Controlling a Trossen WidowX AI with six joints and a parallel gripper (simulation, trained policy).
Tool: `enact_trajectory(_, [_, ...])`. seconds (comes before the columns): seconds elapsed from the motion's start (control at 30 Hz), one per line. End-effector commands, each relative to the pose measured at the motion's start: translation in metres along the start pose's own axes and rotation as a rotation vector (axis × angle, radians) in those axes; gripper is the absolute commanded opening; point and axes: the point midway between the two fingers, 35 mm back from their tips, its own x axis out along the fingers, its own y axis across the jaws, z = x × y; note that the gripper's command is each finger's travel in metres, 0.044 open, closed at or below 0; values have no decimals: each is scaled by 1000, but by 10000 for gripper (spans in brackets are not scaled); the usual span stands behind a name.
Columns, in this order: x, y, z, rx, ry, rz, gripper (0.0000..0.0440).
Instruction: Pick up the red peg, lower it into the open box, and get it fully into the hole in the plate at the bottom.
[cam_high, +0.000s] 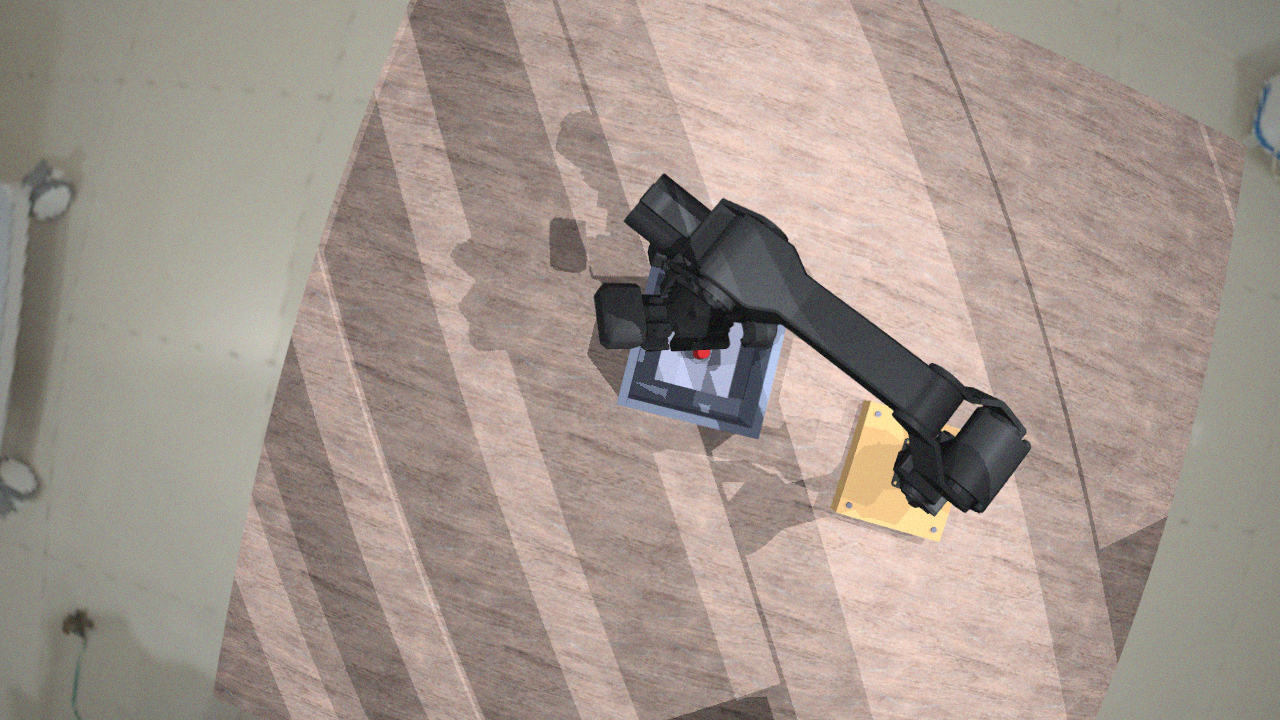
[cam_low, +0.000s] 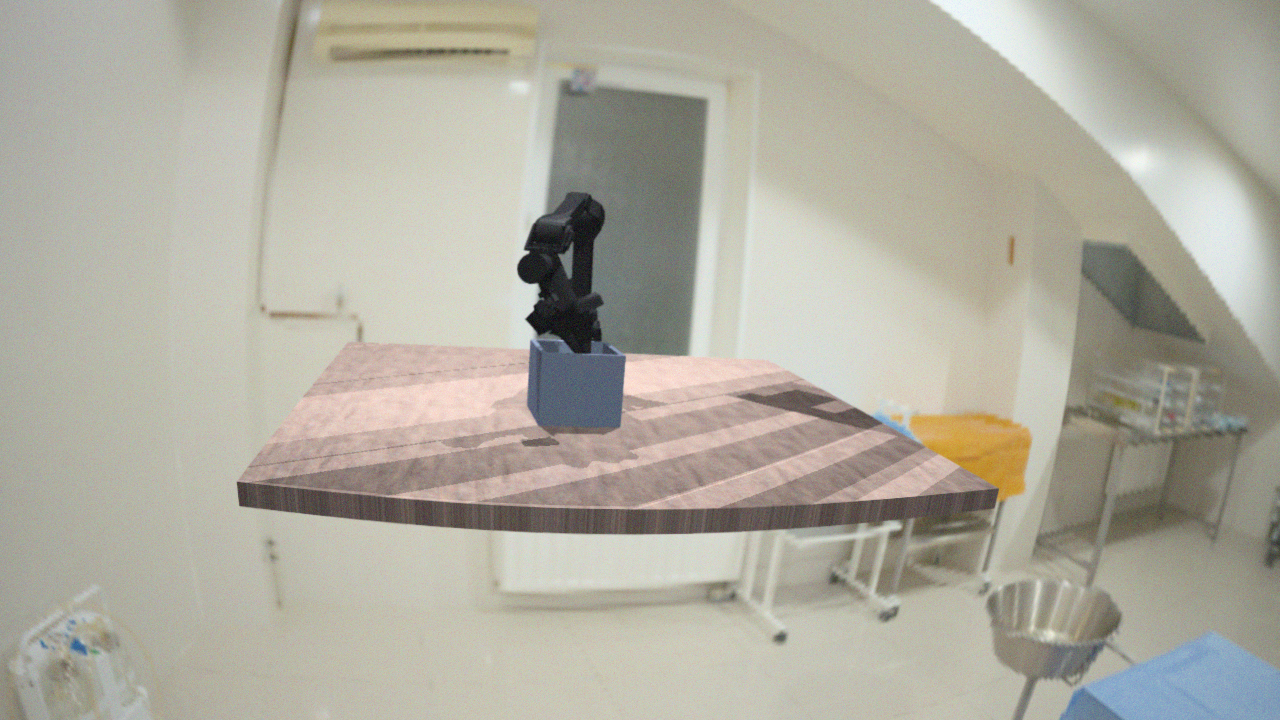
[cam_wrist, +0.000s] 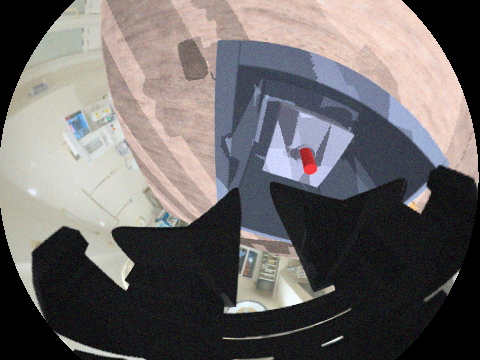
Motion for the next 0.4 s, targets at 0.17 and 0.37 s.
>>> enact_trajectory(0.17, [-4,8,5,-37,22,46,125])
enact_trajectory(0.37, [-7,14,7,-68,35,76,124])
